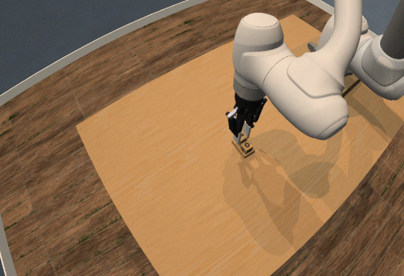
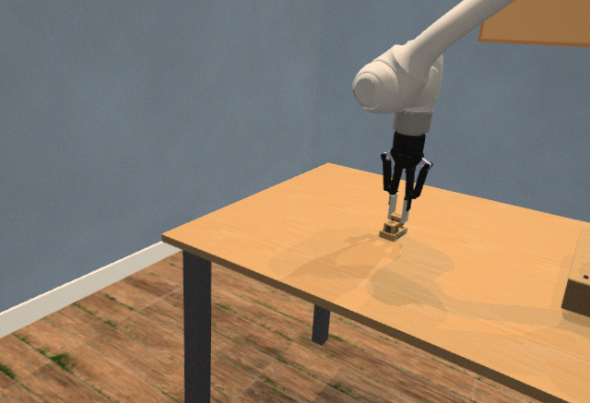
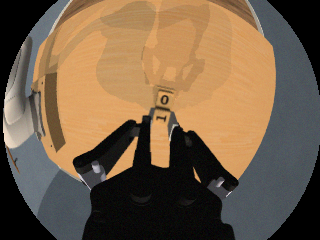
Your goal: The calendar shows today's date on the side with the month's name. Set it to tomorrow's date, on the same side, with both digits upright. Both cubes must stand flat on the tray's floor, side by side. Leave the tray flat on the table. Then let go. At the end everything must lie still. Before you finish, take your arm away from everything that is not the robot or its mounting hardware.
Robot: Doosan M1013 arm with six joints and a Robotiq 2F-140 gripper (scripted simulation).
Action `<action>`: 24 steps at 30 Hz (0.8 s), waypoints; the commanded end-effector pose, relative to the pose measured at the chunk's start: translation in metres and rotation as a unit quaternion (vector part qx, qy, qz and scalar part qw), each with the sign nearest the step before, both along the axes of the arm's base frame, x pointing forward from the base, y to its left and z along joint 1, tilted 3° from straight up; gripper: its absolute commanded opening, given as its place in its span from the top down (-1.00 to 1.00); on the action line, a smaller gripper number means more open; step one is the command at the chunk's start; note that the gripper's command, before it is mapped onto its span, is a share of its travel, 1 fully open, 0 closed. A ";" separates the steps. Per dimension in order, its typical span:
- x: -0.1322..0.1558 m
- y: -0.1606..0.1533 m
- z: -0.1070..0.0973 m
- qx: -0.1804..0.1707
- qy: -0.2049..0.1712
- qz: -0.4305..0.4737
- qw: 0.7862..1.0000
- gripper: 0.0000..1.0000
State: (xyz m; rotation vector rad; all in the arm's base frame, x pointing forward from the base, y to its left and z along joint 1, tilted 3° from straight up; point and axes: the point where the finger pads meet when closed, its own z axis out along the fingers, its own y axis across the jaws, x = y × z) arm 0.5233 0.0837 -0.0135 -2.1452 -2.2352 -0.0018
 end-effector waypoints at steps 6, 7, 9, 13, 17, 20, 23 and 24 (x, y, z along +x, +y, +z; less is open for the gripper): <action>-0.005 0.003 -0.008 0.002 0.004 0.001 1.000 0.68; -0.005 0.003 -0.009 0.002 0.004 0.001 1.000 0.68; -0.005 0.003 -0.010 0.002 0.004 0.001 1.000 0.68; -0.005 0.003 -0.011 0.002 0.004 0.001 1.000 0.68; -0.005 0.003 -0.012 0.002 0.004 0.001 1.000 0.68; -0.005 0.003 -0.013 0.002 0.004 0.001 1.000 0.68; -0.005 0.004 -0.014 0.002 0.004 0.001 1.000 0.68; -0.005 0.004 -0.014 0.002 0.004 0.001 1.000 0.68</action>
